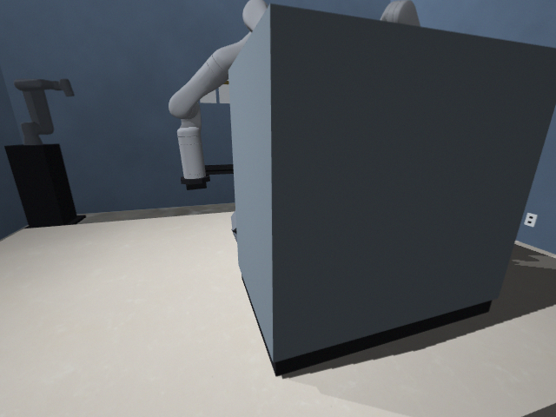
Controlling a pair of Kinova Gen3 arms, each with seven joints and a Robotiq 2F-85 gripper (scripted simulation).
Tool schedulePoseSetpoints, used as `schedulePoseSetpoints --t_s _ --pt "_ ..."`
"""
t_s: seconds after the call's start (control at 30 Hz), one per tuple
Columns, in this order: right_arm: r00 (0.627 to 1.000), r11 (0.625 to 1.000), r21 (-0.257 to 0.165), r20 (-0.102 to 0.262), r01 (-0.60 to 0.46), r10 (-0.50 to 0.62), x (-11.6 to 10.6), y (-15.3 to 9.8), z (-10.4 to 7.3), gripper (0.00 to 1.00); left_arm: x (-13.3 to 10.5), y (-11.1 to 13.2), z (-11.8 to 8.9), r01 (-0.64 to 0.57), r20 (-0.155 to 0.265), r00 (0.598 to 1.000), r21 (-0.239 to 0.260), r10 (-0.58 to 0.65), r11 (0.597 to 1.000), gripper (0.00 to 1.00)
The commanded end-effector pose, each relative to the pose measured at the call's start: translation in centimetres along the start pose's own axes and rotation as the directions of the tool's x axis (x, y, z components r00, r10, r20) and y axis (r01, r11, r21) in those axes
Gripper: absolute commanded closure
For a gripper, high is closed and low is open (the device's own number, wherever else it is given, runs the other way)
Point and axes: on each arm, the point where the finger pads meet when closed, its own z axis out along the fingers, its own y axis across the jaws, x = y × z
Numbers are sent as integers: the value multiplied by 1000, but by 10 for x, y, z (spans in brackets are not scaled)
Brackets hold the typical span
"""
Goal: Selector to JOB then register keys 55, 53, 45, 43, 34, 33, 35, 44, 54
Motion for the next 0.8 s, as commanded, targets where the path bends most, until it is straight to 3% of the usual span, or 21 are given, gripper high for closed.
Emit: schedulePoseSetpoints --t_s 0.0,0.77 --pt "1000 1000 2 1 -1 1 0 -1 -1 903 0 0 -1 0 2 1000 0 0 1000 2" --pt "1000 1000 2 1 -1 1 0 -1 -8 903 0 0 -1 0 2 1000 0 0 1000 2"
